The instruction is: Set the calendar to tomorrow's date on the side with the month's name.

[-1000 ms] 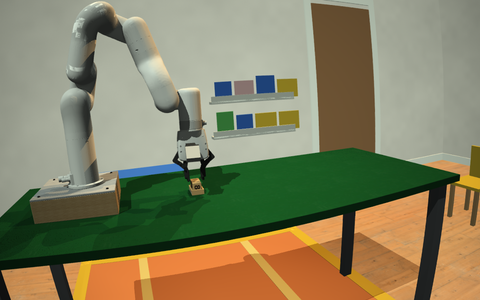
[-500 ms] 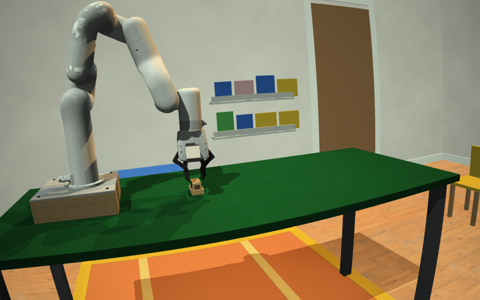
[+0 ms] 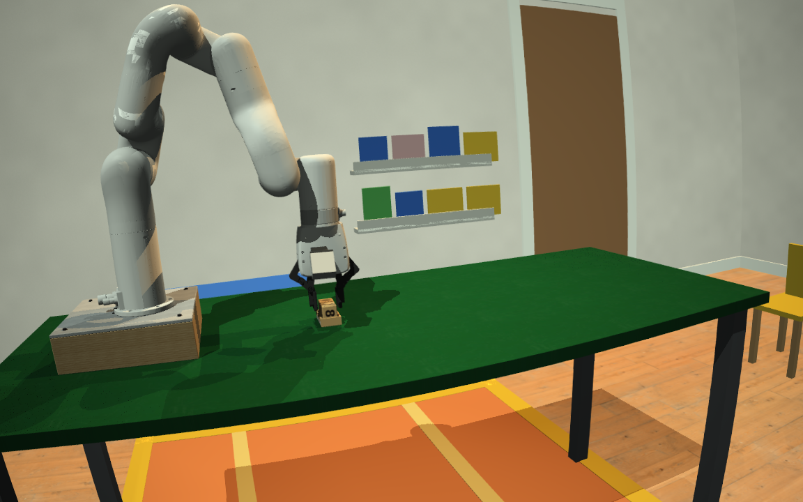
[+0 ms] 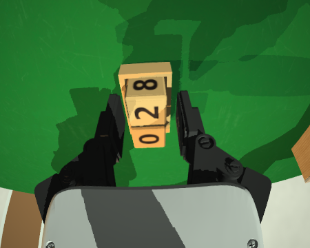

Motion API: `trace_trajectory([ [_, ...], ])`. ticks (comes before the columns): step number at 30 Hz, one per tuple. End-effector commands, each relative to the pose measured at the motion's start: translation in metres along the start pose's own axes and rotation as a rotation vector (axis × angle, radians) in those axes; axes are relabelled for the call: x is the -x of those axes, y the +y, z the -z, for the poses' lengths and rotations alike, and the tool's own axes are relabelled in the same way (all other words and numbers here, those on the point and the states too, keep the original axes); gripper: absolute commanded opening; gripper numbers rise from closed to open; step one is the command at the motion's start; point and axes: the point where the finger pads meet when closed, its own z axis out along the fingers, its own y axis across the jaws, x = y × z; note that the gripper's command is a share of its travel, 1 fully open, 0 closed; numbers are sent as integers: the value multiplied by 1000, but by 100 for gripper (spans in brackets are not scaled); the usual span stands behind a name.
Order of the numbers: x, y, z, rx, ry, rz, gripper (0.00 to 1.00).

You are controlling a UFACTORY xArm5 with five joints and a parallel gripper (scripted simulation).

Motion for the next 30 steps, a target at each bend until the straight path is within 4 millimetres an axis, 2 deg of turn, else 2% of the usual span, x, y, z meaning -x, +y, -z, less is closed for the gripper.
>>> trace_trajectory([
  [1,0,-2,-6,-4,0,0,47],
  [30,0,-2,-11,-4,0,0,47],
])
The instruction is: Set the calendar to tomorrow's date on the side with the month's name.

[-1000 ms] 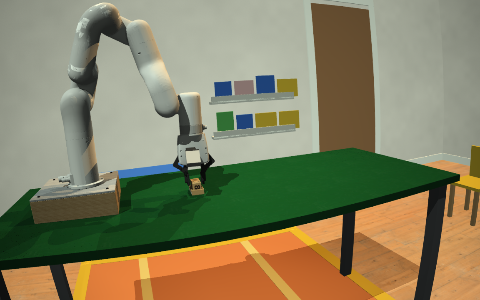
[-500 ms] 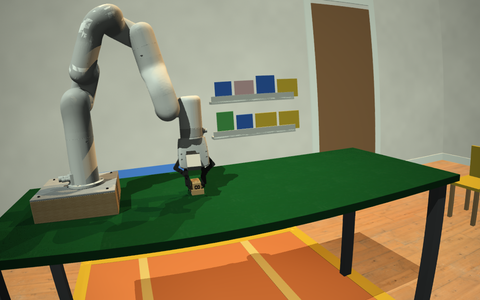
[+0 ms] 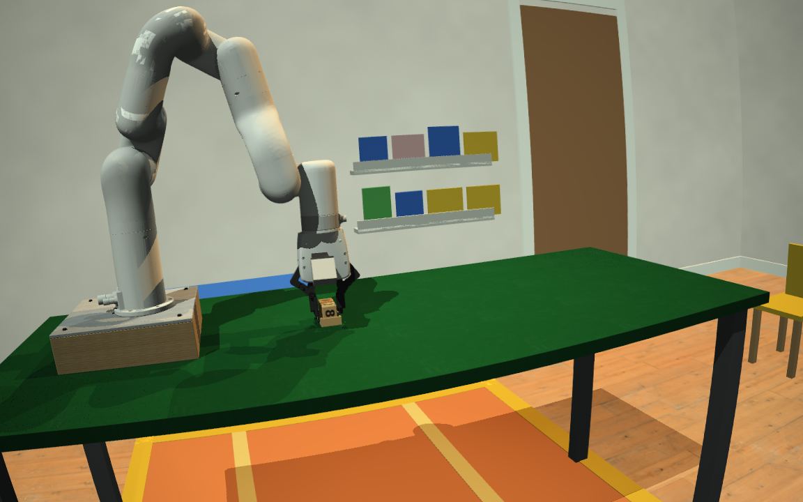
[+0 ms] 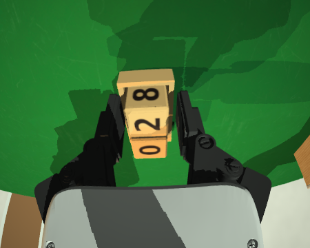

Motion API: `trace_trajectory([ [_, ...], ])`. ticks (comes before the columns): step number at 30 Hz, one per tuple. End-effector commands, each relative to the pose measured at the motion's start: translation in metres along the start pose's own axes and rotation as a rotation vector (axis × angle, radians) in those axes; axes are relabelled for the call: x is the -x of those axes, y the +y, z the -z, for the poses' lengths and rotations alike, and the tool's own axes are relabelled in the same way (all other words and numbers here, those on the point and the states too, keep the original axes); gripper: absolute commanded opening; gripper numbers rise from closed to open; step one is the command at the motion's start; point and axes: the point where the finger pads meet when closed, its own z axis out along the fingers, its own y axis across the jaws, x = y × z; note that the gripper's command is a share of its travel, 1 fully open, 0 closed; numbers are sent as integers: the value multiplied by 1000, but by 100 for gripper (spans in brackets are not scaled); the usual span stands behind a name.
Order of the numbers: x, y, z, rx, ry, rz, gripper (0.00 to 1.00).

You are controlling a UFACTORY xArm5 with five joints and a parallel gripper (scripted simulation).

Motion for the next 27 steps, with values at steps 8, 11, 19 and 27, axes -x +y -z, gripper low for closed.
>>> trace_trajectory([
  [8,0,-1,1,-3,0,0,47],
  [11,0,-1,1,-3,0,0,47],
  [19,0,-1,1,-3,0,0,27],
  [27,0,-1,1,-3,0,0,27],
])
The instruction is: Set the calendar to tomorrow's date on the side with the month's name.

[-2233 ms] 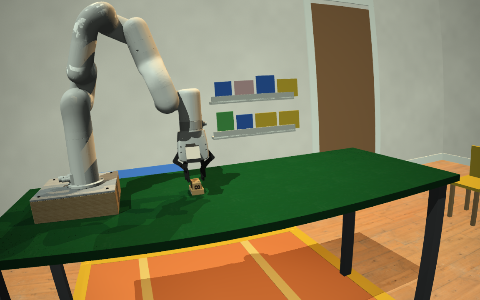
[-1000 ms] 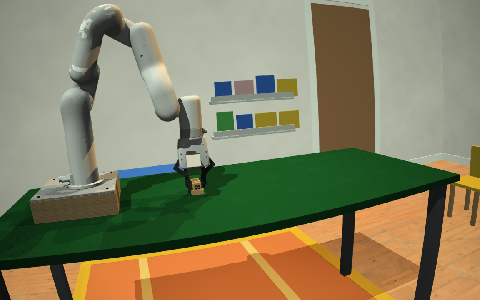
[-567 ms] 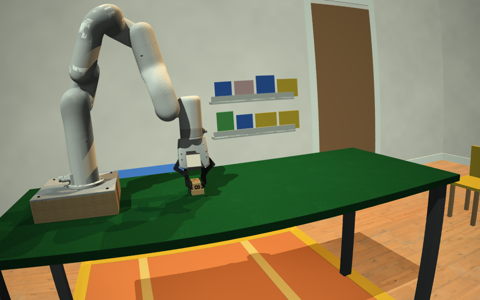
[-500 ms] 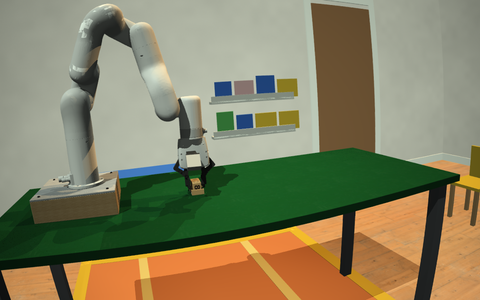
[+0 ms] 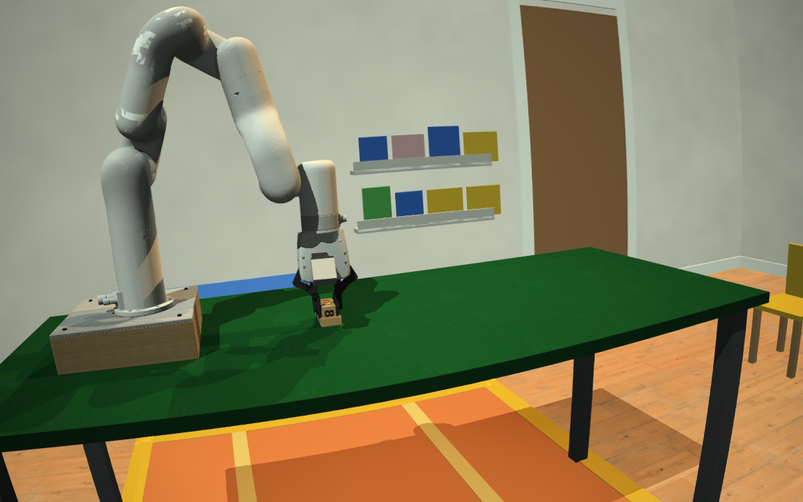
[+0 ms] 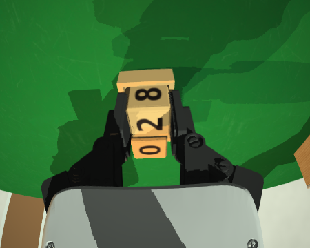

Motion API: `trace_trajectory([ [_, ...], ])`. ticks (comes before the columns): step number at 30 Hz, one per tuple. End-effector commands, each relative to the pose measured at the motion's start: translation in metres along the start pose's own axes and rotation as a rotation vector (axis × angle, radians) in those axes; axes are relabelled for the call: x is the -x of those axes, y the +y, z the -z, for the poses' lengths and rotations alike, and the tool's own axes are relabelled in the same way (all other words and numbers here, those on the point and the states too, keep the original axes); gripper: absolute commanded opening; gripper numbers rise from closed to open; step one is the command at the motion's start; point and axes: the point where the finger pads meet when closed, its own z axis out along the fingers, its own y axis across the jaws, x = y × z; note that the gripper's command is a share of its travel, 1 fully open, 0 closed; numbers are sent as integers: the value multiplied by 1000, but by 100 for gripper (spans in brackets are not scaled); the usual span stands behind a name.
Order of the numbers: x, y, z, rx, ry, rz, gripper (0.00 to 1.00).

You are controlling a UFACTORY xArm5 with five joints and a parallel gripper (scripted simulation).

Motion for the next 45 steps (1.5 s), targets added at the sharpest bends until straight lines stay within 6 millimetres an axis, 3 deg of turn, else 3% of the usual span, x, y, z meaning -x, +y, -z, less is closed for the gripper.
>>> trace_trajectory([
  [1,0,-1,1,-3,0,0,27],
  [28,0,-1,4,-3,0,0,27],
  [32,0,-1,21,-3,0,0,27],
  [41,0,-1,84,-3,0,0,27],
  [45,0,-1,93,-3,0,0,27],
])
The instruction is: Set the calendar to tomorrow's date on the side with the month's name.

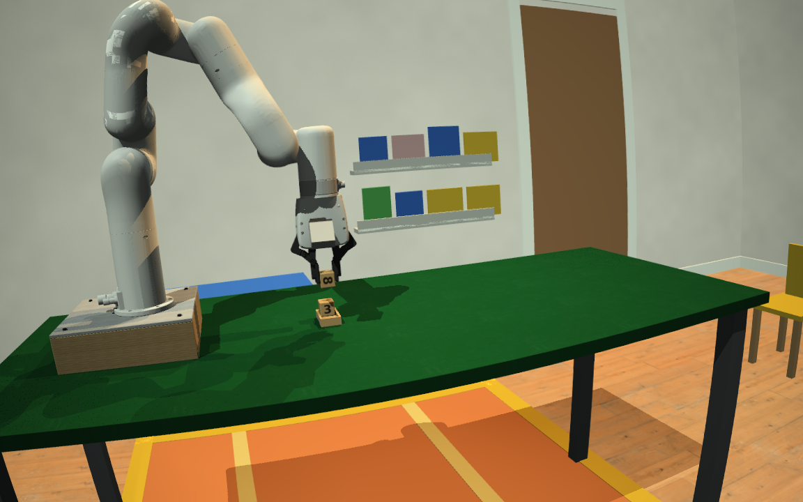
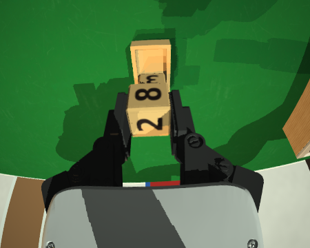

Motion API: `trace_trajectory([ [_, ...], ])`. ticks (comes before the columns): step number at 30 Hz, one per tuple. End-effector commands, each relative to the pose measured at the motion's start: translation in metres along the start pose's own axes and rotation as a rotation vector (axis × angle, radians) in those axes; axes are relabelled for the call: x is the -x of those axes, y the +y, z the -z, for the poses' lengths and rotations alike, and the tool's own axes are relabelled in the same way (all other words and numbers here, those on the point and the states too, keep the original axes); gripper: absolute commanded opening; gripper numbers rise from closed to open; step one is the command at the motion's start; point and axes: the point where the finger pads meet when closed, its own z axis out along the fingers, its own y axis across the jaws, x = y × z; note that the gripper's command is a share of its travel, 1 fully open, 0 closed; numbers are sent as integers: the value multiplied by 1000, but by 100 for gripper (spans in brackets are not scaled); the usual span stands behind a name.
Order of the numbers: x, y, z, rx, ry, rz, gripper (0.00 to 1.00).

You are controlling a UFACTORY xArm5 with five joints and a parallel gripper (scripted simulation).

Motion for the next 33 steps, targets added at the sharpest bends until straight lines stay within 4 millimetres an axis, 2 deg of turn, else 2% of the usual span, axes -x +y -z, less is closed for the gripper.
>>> trace_trajectory([
  [1,0,2,29,5,0,0,27],
  [19,-1,2,33,5,0,-19,27],
  [24,-3,2,32,5,0,-102,27],
  [31,-8,1,32,5,1,-308,27],
  [33,-8,1,32,5,1,-308,27],
])
